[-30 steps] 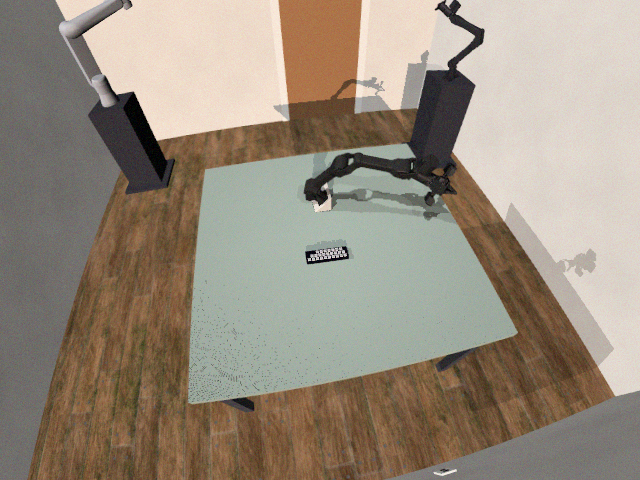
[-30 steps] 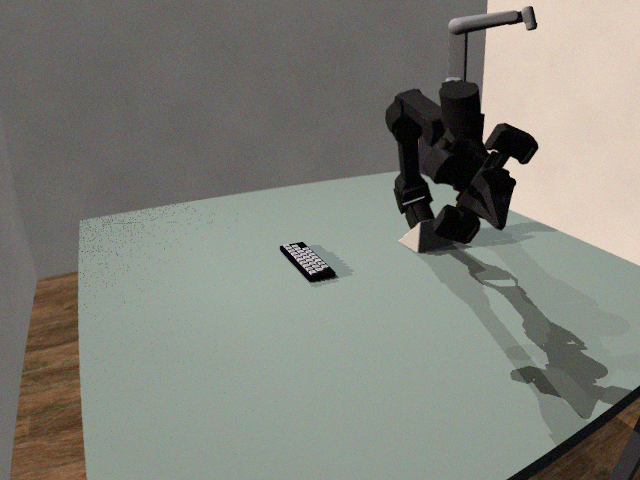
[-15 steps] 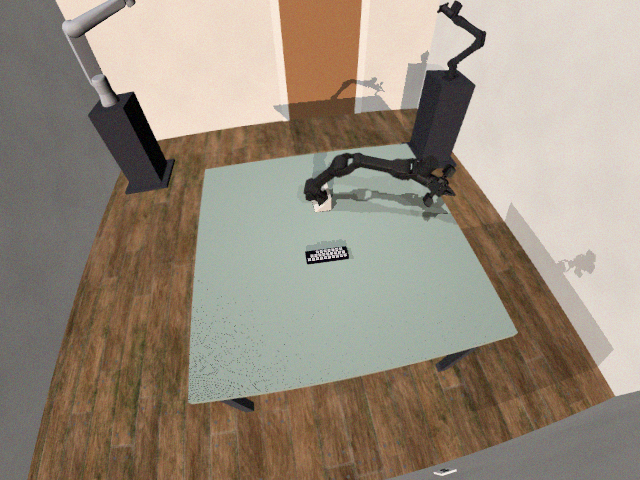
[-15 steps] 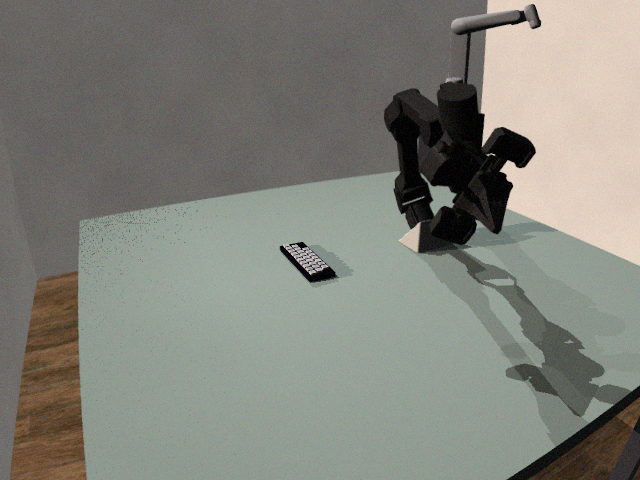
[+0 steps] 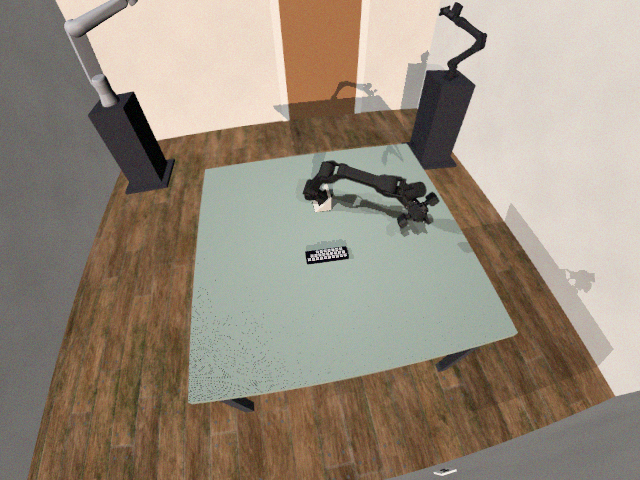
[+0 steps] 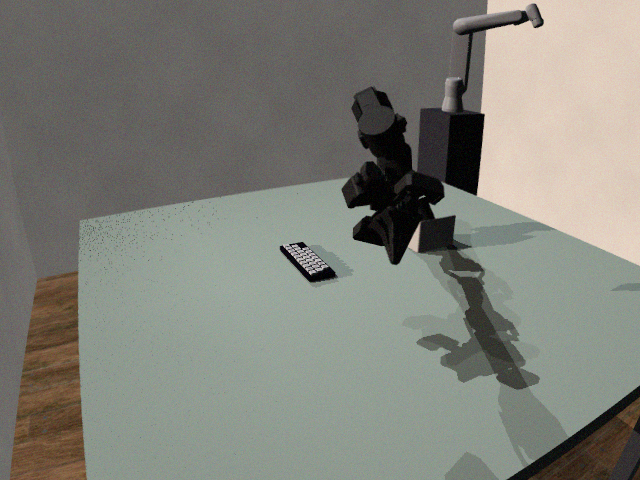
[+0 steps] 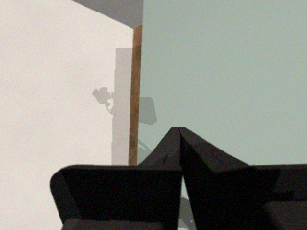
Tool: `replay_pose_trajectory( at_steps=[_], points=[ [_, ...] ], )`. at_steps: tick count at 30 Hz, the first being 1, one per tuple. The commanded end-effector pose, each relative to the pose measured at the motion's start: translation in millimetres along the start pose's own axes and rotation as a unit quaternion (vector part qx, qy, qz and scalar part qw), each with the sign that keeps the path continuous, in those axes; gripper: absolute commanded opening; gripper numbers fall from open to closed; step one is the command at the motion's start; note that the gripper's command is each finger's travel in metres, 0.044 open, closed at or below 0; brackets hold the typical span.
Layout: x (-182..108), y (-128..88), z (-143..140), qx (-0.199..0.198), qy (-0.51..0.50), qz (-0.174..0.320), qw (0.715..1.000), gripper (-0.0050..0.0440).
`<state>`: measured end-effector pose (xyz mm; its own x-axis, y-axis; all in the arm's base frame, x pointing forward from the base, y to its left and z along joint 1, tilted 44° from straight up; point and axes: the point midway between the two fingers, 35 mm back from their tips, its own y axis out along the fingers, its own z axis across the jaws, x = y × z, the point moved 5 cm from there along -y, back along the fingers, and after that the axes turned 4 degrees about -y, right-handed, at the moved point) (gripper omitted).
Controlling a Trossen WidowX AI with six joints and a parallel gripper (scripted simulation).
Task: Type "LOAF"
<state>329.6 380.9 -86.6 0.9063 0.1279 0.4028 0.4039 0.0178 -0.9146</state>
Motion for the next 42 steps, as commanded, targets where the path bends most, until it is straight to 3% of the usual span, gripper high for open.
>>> replay_pose_trajectory(
  at_steps=[1,13,15,16,30,34,42],
  points=[
    [11,-10,-38,-0.049,-0.003,0.014,0.999,0.0000],
    [27,-43,-149,-0.189,-0.011,0.074,0.979,0.0000],
    [27,-43,-149,-0.189,-0.011,0.074,0.979,0.0000],
    [27,-53,-174,-0.218,-0.015,0.091,0.972,0.0000],
    [9,-117,-291,-0.345,-0.043,0.201,0.916,0.0000],
    [5,-126,-305,-0.358,-0.048,0.218,0.907,0.0000],
    [4,-127,-305,-0.359,-0.048,0.218,0.906,0.0000]
  ],
)
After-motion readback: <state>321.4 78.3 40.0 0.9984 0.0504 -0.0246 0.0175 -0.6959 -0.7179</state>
